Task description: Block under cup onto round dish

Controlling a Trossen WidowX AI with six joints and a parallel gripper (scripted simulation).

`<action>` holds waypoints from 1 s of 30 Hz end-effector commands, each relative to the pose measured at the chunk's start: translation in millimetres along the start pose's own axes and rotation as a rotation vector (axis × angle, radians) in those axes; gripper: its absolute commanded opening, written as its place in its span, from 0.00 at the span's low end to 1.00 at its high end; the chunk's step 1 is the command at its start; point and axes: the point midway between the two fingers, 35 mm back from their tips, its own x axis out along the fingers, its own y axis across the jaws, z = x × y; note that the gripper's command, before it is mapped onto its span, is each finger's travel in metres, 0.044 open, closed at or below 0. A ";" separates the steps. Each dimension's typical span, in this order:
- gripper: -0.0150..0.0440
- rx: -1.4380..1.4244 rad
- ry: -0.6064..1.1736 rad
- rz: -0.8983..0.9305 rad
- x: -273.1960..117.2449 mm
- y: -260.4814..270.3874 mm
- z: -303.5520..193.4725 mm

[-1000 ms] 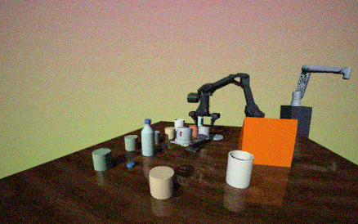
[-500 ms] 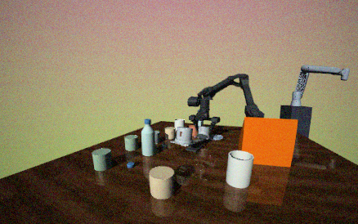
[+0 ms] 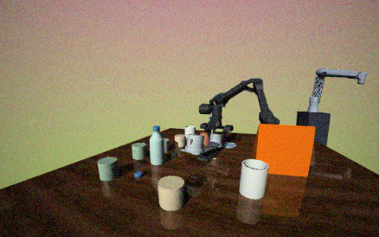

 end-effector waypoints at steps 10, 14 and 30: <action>0.32 -0.004 -0.008 0.001 -7.0 -1.7 1.9; 0.25 -0.004 -0.009 0.001 -11.8 -2.7 2.5; 0.25 -0.004 -0.014 0.002 -31.4 -5.8 4.2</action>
